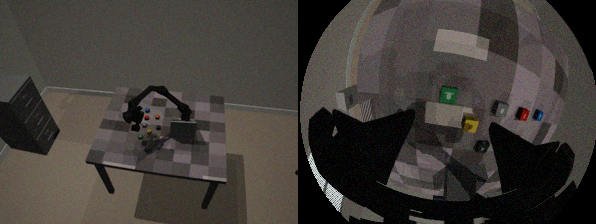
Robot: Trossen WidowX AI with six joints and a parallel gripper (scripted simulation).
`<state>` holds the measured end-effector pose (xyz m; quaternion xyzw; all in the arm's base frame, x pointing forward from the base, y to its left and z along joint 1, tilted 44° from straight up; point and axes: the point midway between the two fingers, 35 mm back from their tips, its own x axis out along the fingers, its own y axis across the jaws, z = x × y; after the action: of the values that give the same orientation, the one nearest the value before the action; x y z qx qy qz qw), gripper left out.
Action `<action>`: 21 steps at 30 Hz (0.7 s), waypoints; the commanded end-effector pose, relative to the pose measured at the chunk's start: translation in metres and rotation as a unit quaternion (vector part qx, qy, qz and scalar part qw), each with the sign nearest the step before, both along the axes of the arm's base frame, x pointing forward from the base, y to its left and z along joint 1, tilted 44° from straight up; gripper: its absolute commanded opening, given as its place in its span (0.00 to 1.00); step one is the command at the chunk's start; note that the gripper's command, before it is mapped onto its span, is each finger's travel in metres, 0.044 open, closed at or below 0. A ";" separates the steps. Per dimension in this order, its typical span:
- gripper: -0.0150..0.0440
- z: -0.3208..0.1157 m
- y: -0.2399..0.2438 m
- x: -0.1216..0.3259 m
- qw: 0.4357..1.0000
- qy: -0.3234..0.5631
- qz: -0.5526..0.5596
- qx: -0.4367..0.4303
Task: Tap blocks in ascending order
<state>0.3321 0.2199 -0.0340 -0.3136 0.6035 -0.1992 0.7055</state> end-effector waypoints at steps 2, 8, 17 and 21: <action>0.93 0.008 -0.006 0.002 1.000 0.001 0.003 -0.002; 0.93 0.064 -0.067 0.003 1.000 0.001 0.004 -0.004; 0.93 0.075 -0.083 0.001 1.000 0.001 0.003 -0.005; 0.93 0.075 -0.083 0.001 1.000 0.001 0.003 -0.005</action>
<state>0.3323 0.1371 0.0399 -0.3169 0.6043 -0.2013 0.7028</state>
